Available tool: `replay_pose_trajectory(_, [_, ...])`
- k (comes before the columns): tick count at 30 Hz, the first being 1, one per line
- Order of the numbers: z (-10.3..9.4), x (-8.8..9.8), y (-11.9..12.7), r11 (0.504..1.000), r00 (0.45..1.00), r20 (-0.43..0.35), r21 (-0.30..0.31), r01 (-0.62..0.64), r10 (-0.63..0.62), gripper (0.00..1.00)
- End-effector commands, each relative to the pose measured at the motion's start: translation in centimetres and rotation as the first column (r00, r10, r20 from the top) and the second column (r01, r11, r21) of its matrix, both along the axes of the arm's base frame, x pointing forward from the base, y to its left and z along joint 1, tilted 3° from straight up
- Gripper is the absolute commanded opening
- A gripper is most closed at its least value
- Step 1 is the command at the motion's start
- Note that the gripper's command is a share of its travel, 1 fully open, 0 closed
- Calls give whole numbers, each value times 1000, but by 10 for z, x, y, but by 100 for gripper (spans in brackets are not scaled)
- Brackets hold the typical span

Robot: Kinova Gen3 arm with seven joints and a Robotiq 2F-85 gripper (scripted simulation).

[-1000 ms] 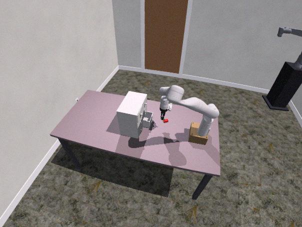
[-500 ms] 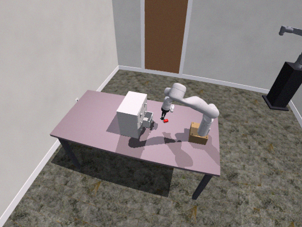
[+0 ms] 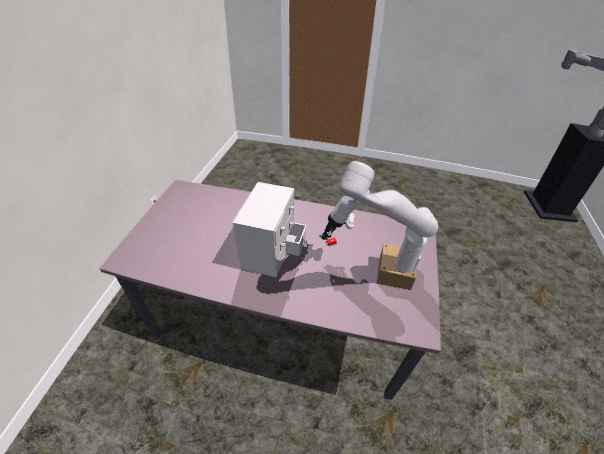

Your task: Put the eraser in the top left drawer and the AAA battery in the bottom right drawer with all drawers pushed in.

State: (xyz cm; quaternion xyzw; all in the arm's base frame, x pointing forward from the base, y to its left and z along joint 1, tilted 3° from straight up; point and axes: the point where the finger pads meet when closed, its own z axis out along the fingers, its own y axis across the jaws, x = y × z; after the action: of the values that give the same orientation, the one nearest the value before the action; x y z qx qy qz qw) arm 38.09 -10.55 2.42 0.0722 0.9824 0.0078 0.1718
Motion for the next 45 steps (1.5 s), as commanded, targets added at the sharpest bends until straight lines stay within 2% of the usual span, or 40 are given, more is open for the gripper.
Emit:
replay_pose_trajectory(1, [-4, -10, 1, 1000, 1000, 23, 3, 14, -15, 5])
replay_pose_trajectory(5, [-3, -10, 0, 1000, 997, 78, -5, 17, -17, 5])
replay_pose_trajectory(20, [-5, -10, 1, 1000, 981, 193, -10, 14, -12, 5])
replay_pose_trajectory(45, [-4, -9, 0, 1000, 977, 212, -17, 18, -14, 5])
